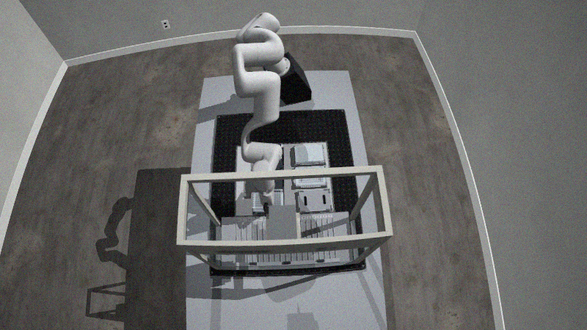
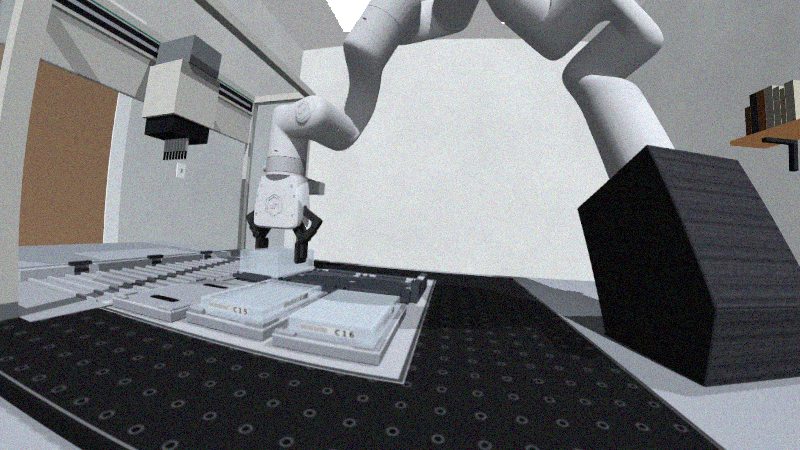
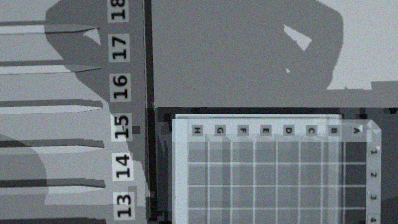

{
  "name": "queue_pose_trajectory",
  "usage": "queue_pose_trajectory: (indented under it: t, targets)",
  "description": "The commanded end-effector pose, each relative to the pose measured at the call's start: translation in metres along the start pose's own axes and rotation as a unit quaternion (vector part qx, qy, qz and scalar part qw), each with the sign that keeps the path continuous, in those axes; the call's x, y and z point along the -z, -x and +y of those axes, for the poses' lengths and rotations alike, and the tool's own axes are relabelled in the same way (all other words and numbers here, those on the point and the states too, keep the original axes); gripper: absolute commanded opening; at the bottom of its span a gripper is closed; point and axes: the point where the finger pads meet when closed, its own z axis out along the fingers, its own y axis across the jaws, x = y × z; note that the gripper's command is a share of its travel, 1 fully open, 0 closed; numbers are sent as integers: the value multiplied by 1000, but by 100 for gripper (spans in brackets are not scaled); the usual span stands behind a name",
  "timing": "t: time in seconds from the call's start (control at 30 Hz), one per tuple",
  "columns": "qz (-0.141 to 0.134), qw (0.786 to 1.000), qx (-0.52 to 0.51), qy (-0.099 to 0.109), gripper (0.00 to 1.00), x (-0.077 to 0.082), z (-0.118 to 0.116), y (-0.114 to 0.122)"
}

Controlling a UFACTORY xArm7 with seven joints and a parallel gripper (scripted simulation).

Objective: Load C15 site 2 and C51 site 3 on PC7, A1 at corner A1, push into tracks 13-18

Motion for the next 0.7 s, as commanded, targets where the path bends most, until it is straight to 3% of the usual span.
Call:
queue_pose_trajectory:
  t: [0.0, 0.43, 0.47, 0.67]
  targets:
    - [0, 1000, 0, -3, 0, 2, -2, 0]
    - [0, 1000, 0, -3, 0, 2, -2, 0]
    - [0, 1000, 0, -3, 100, 1, -2, 0]
    - [0, 1000, 0, -3, 100, 1, -2, 0]
